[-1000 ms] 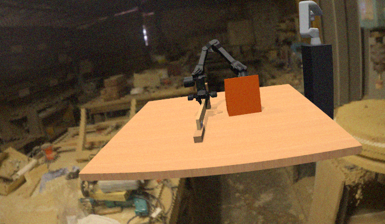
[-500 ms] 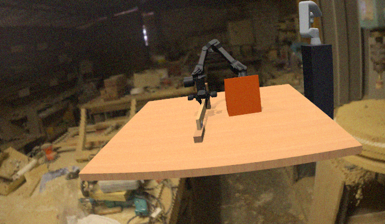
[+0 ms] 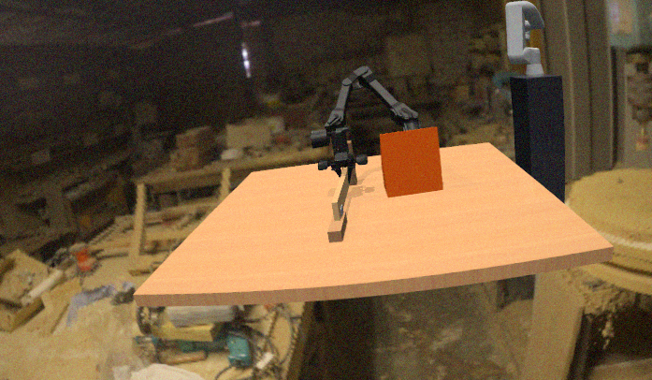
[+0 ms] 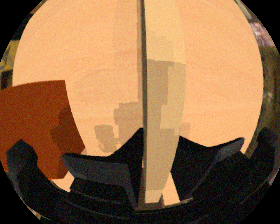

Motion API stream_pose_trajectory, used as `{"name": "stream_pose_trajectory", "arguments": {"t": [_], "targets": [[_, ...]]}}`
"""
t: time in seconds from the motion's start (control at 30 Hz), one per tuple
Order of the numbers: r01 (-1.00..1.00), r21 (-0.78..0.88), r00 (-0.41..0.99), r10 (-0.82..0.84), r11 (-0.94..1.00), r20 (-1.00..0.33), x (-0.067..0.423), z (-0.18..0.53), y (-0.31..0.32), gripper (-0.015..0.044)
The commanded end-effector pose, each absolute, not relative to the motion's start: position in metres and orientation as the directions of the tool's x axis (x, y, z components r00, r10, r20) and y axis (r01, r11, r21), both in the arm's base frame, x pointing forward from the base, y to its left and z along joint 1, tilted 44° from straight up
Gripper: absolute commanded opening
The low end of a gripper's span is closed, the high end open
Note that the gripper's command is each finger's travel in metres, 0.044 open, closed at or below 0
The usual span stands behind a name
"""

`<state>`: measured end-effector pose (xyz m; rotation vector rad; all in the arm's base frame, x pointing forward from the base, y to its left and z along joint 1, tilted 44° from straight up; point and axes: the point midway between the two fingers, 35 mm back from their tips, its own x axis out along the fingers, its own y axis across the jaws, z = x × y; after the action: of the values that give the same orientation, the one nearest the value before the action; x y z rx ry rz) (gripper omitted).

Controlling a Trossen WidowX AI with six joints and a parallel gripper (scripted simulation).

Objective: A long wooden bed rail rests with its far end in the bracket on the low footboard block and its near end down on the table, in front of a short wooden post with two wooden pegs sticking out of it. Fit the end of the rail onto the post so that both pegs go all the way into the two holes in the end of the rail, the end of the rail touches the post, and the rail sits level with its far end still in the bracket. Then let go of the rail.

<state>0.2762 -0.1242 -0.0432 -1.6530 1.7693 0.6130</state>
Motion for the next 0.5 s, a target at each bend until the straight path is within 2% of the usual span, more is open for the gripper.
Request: {"name": "stream_pose_trajectory", "arguments": {"t": [0.0, 0.47], "targets": [[-0.991, -0.088, -0.005, -0.696, 0.098, -0.718, 0.2776, -0.0411, -0.1231, 0.0000], [-0.991, -0.088, -0.005, -0.696, 0.098, -0.718, 0.2788, -0.0445, -0.1216, 0.0000]]}}
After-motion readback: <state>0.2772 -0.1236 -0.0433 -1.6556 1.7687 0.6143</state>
